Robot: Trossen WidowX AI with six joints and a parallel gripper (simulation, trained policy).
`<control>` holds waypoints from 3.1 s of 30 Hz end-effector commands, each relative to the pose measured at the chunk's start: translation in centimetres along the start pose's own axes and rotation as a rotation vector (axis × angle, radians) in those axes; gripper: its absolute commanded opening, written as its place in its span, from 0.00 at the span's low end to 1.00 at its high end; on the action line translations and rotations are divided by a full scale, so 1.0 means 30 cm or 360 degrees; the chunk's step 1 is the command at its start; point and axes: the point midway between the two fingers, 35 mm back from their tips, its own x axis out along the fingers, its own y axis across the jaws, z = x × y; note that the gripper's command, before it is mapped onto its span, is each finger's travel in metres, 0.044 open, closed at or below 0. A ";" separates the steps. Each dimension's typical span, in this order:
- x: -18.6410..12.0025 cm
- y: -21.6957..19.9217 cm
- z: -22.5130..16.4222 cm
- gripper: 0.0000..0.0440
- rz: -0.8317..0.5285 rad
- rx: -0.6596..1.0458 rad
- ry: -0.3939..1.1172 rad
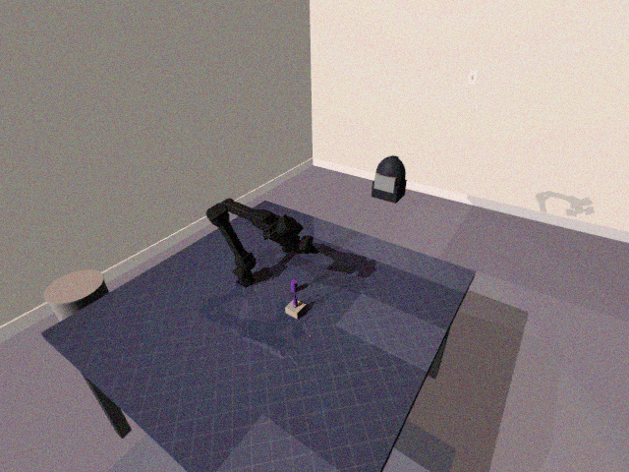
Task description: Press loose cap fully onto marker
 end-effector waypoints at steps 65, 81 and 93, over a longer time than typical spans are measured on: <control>0.057 0.221 -0.323 0.73 0.0870 0.0029 0.0829; 0.095 0.261 -0.350 0.72 0.1041 -0.0091 0.0939; 0.117 0.294 -0.356 0.70 0.1154 -0.0192 0.0987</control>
